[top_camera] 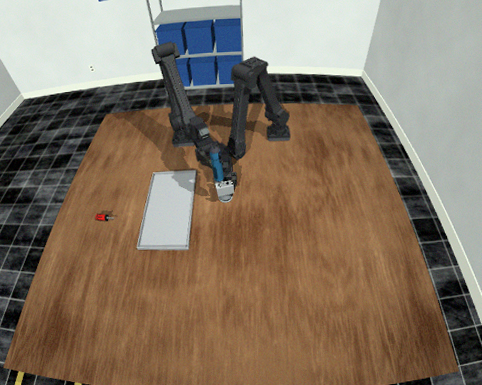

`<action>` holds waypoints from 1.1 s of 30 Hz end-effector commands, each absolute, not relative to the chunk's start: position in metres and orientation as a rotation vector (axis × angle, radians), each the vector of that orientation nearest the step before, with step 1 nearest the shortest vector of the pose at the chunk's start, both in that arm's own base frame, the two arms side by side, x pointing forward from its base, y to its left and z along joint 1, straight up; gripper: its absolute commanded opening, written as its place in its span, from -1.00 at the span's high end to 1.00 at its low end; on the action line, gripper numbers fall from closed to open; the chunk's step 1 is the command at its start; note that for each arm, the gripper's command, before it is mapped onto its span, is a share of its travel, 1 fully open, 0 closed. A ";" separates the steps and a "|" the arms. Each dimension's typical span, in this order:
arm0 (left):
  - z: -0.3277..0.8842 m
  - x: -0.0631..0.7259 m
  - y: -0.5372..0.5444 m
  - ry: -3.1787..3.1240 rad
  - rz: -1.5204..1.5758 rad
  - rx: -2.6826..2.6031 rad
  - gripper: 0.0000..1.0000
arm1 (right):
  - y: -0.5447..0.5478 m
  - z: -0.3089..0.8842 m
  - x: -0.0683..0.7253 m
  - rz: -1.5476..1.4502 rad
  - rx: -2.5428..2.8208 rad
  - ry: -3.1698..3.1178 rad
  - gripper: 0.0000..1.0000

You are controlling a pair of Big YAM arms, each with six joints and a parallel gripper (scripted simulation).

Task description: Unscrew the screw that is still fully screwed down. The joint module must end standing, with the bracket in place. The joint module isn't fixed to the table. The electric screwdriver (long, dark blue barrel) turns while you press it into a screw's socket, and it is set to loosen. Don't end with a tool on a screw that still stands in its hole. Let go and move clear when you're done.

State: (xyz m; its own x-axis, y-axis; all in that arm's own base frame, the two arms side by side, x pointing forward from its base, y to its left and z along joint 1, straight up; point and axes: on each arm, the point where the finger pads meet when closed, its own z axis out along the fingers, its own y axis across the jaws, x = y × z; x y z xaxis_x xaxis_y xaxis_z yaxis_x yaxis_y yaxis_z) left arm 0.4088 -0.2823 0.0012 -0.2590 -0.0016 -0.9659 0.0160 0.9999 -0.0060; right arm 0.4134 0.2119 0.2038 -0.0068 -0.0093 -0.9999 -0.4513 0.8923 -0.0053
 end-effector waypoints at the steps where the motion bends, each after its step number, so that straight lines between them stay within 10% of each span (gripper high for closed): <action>1: 0.008 0.413 -0.288 1.814 -0.032 0.004 -0.17 | 0.224 0.251 0.427 0.380 -0.356 1.444 0.17; 33: 0.008 0.413 -0.288 1.814 -0.032 0.004 -0.17 | 0.225 0.262 0.432 0.385 -0.347 1.427 0.17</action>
